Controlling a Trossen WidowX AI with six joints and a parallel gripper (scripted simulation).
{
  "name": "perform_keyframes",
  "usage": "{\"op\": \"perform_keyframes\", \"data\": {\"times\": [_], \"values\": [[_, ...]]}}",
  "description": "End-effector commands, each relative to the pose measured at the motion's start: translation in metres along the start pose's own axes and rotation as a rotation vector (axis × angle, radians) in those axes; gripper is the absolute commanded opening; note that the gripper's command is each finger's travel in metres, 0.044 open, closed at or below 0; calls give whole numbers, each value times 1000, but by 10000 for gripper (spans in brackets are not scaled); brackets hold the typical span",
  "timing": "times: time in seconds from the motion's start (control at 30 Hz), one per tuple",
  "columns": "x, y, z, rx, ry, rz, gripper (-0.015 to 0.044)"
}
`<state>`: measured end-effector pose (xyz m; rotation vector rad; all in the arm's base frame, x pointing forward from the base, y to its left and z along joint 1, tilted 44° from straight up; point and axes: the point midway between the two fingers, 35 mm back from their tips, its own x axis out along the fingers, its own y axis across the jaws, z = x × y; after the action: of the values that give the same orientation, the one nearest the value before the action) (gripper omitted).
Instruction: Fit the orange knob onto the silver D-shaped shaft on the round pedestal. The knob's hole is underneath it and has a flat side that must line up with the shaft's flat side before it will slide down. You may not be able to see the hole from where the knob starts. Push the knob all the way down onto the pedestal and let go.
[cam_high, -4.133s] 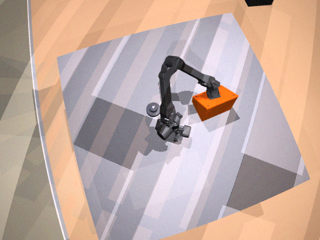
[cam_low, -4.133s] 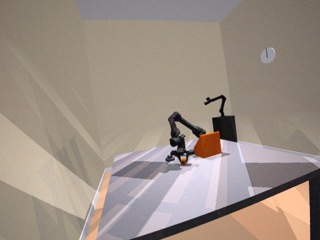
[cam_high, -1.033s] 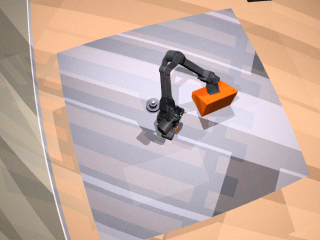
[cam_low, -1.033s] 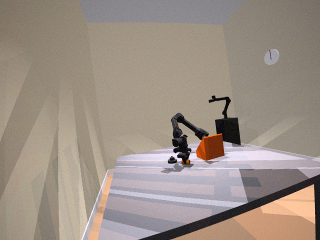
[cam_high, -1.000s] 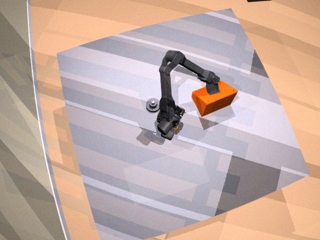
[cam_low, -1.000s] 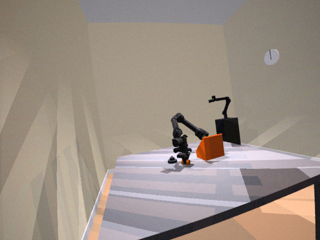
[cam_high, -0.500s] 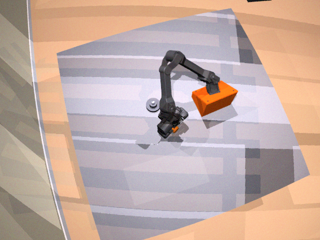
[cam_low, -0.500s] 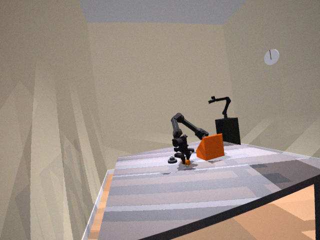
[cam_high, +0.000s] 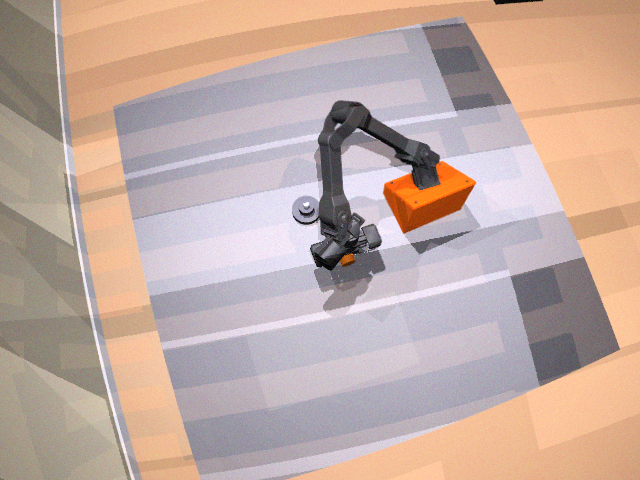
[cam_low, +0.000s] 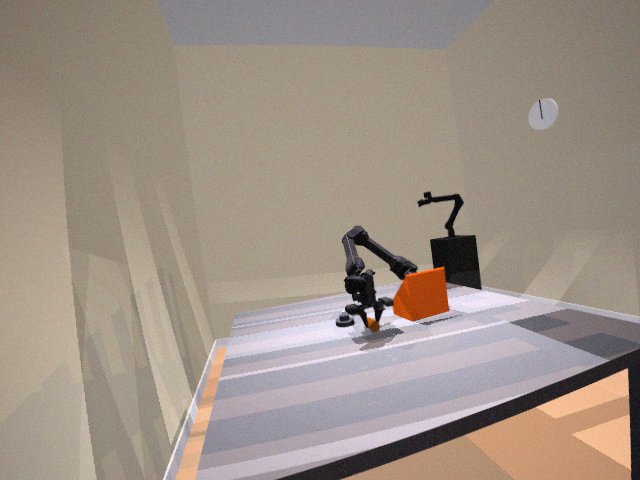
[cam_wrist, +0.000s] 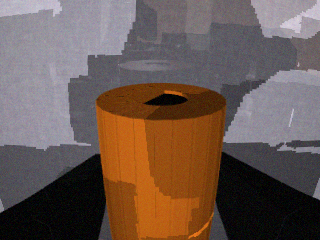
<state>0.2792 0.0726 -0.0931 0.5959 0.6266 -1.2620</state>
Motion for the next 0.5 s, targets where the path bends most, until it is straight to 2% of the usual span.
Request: {"op": "perform_keyframes", "data": {"times": [0.0,0.17,0.47], "values": [[0,0,-1,73,4,-3,181],[0,0,-1,96,4,-3,181],[0,0,-1,404,3,-3,181]]}}
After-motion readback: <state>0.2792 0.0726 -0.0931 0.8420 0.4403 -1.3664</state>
